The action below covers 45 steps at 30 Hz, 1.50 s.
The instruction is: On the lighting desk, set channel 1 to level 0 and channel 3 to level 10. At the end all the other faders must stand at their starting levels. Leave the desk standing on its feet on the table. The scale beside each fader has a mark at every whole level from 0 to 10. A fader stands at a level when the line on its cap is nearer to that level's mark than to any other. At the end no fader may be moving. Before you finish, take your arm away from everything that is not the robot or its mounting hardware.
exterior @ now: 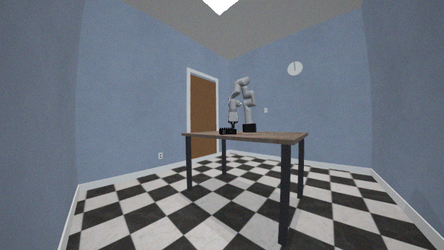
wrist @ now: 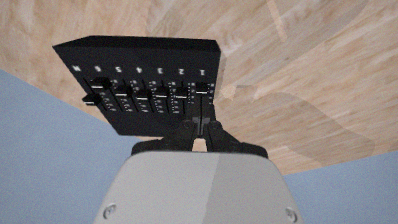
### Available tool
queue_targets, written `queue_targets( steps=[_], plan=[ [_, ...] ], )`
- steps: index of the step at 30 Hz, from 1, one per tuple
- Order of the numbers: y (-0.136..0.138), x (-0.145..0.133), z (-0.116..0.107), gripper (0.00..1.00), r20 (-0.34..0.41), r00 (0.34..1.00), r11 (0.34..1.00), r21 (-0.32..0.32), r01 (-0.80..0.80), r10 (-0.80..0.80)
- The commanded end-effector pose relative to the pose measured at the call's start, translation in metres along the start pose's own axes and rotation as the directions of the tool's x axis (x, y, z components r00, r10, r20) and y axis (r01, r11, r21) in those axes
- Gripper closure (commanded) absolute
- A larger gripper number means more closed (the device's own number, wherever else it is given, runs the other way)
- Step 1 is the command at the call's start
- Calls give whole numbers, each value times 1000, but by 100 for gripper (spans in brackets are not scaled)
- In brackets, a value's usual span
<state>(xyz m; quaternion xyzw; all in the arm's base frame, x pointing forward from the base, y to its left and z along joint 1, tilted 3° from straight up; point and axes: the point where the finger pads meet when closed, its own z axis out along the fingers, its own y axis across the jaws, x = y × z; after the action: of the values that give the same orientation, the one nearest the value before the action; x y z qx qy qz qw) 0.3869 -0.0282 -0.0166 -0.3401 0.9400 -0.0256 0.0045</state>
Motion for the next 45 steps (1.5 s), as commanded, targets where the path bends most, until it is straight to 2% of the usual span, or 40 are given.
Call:
queue_targets(
  steps=[1,45],
  plan=[
    [-1,0,-1,100,2,1000,1000,2,0,0],
    [-1,-5,-1,100,2,1000,1000,2,0,0]
  ],
)
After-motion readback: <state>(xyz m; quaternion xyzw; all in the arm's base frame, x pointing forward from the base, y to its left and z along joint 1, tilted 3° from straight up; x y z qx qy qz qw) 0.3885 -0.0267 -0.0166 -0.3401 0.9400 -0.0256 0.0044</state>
